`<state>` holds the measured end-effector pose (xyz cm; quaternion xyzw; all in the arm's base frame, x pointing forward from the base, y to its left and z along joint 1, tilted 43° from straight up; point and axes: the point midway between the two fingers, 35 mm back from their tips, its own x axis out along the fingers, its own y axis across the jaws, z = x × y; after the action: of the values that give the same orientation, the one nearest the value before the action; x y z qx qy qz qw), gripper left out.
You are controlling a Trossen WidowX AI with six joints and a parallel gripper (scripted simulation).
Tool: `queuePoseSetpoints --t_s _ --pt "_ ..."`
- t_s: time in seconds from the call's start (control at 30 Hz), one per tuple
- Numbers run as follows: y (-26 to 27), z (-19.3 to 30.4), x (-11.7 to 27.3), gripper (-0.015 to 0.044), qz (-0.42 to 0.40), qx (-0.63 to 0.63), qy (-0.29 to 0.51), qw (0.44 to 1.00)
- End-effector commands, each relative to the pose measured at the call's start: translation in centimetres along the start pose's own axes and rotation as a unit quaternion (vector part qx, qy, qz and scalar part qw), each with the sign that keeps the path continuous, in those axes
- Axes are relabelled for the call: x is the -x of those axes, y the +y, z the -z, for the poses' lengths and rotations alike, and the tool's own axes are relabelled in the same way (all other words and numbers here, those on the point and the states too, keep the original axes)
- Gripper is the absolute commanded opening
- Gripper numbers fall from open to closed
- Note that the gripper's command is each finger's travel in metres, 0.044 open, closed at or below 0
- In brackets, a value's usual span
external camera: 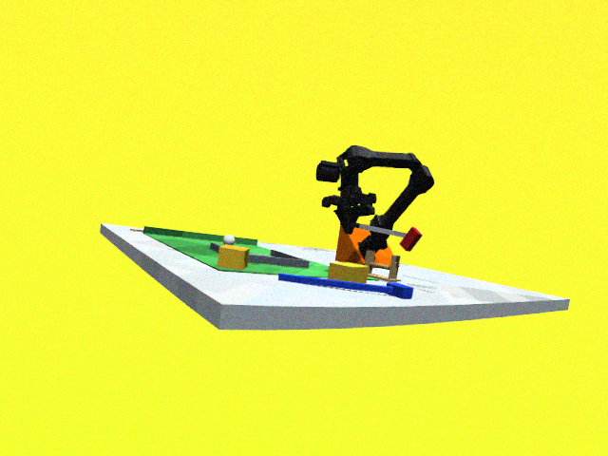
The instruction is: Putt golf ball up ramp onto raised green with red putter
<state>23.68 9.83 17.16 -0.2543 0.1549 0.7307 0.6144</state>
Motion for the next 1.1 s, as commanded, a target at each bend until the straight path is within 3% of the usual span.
queuePoseSetpoints --t_s 0.0,0.5,1.07 --pt "0.2 -0.7 1.8 0.0 0.009 -0.002 0.003 1.0" --pt "-2.6 5.7 4.2 0.0 0.027 -0.16 0.037 0.986" --pt "-3.6 16.0 8.5 0.0 0.053 -0.386 0.067 0.918"
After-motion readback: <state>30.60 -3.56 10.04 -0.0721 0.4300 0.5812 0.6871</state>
